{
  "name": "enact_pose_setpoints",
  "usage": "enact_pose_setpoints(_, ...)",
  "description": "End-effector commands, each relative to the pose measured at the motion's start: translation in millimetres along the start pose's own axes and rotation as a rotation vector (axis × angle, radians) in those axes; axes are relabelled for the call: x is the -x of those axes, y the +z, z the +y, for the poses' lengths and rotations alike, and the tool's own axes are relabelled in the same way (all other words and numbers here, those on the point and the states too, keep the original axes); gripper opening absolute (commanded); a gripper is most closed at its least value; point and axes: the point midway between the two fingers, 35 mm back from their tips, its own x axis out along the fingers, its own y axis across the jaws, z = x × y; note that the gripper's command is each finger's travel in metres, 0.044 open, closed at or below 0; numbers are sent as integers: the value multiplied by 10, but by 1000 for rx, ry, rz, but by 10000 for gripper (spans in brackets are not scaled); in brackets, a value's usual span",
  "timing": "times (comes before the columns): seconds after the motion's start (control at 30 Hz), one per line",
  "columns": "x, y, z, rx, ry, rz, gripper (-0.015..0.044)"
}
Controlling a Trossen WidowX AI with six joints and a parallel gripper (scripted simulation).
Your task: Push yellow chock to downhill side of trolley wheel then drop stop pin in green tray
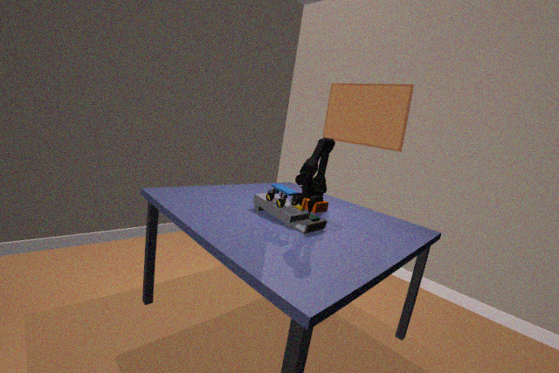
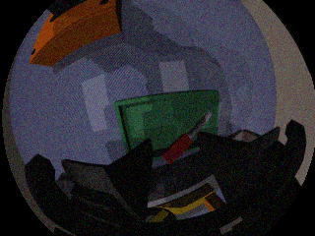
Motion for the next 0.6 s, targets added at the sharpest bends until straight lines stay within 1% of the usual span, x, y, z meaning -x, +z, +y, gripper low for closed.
enact_pose_setpoints(0.0, 2, -1, -3, 0, 0, 0, 295)
enact_pose_setpoints(0.07, 2, -1, -3, 0, 0, 0, 340)
enact_pose_setpoints(0.23, 12, -1, -4, 0, 0, 0, 340)
enact_pose_setpoints(0.37, 178, 20, -20, 3, -3, -5, 340)
enact_pose_setpoints(0.5, 293, 38, -29, 3, -3, -6, 440)
enact_pose_setpoints(0.57, 344, 42, -34, 3, -3, -6, 440)
